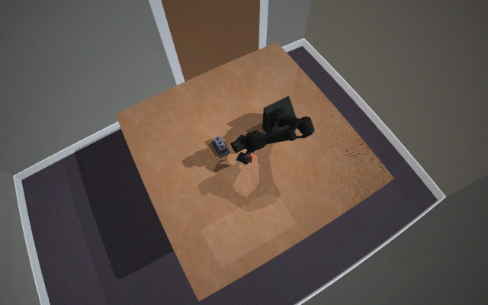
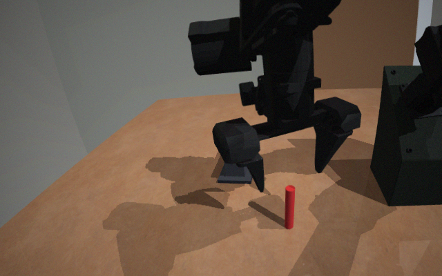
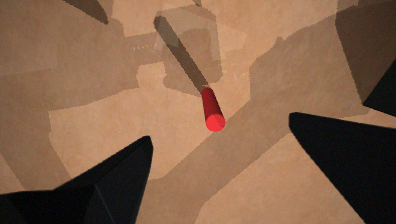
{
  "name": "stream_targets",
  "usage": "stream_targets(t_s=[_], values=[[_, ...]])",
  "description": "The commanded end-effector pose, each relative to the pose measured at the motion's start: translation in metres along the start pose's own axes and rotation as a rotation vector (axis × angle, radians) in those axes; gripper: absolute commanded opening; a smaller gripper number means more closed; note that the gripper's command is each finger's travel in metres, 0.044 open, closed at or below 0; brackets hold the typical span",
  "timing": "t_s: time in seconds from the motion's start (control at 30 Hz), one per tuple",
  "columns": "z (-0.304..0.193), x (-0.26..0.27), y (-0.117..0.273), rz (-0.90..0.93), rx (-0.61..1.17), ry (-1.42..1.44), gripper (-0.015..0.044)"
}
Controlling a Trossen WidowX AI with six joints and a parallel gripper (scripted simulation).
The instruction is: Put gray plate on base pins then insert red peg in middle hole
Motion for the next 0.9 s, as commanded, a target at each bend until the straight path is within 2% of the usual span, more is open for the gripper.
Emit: stream_targets(t_s=[0.0, 0.87], values=[[0.000, 0.000, -0.006, 0.002, 0.003, -0.002, 0.0440], [0.000, 0.000, -0.047, 0.003, 0.005, -0.003, 0.0440]])
Point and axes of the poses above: the point midway between the two fingers, 35 mm back from their tips, its own y axis back along the fingers, its own x axis across the jaws, z = x × y, the point moved 9 cm from there along y, back along the fingers, and after that the axes turned 2 degrees about -y, right-handed, at the moved point
